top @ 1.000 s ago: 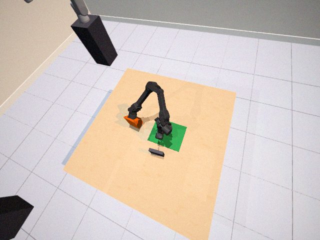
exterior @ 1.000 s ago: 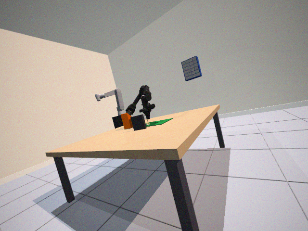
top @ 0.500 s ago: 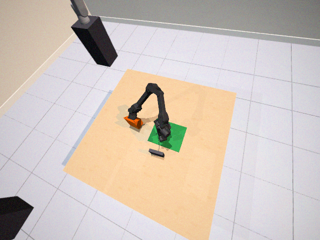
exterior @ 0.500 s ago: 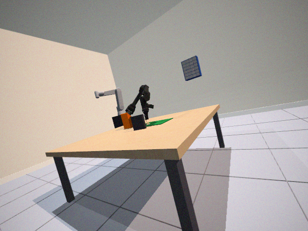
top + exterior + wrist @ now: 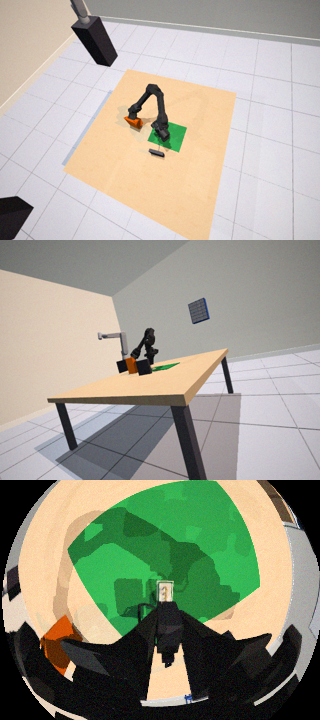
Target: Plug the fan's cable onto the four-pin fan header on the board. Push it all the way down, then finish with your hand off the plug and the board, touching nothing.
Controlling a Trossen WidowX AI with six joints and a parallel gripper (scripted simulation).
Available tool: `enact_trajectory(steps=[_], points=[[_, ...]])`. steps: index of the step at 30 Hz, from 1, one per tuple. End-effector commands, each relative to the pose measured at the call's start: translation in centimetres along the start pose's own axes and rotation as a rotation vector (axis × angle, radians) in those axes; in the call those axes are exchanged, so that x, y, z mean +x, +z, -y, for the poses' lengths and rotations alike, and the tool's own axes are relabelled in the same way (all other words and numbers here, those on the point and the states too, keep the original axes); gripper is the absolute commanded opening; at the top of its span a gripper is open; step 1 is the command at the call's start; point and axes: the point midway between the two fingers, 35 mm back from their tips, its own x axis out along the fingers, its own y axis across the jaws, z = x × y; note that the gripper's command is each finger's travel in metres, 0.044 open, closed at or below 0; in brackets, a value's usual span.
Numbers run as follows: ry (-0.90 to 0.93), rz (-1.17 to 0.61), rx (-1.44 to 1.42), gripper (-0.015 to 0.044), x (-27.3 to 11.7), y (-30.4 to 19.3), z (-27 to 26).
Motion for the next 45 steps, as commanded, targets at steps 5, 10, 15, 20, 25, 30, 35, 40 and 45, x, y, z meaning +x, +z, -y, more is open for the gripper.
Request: enact_trajectory(steps=[5,10,15,20,25,30,35,40,45], points=[[-0.005,-0.003,-0.04,0.0,-0.2,0.3,0.3],[-0.005,-0.003,-0.04,0.0,-0.2,0.3,0.3],[-0.005,-0.003,-0.039,0.0,-0.2,0.5,0.3],[-0.005,-0.003,-0.038,0.0,-0.2,0.6,0.3],[-0.005,-0.003,-0.03,0.0,-0.2,0.7,0.2],[-0.005,-0.003,-0.03,0.0,0.1,0.7,0.2],[-0.004,-0.002,-0.025,0.0,2.0,0.8,0.2],[-0.004,-0.002,-0.025,0.0,2.0,0.8,0.2],[-0.004,-0.002,-0.022,0.0,2.0,0.7,0.1]])
